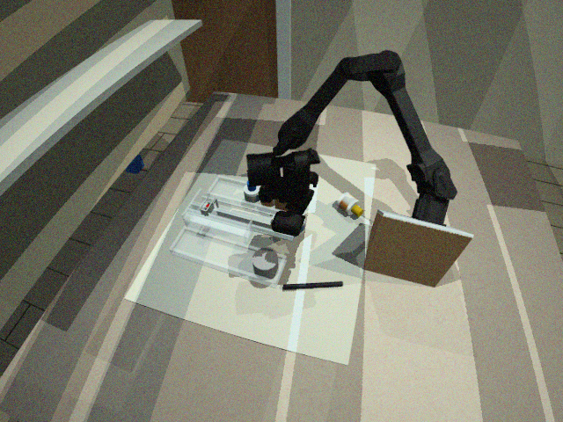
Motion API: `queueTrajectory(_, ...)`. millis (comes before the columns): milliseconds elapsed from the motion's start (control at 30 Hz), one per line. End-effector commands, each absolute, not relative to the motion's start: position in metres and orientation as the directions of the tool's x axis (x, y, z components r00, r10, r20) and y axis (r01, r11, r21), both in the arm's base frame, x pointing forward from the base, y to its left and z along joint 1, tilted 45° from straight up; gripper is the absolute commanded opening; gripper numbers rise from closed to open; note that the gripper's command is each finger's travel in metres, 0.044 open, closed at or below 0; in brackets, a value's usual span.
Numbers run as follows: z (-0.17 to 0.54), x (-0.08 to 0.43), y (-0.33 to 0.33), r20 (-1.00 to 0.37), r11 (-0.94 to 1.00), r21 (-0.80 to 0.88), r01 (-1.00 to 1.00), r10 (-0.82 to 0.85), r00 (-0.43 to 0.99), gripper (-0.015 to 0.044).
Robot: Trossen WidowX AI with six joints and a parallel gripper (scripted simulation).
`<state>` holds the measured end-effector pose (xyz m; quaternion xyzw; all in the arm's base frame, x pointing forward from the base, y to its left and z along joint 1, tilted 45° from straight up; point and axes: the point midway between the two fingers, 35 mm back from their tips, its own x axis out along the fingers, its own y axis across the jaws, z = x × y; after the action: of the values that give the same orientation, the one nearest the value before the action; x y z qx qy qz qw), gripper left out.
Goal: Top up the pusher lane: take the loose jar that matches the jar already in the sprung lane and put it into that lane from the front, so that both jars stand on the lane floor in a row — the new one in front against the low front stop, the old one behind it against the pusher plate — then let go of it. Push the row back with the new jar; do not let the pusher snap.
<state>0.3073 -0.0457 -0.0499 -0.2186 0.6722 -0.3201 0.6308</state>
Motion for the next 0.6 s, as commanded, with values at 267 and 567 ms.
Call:
queueTrajectory(267, -0.0461, 0.3201, -0.0451, -0.708, 0.698, -0.706, 0.122, -0.701, -0.086, 0.0000)
queueTrajectory(567, -0.0455, 0.3232, -0.0452, -0.708, 0.698, -0.706, 0.122, -0.701, -0.085, 0.0000)
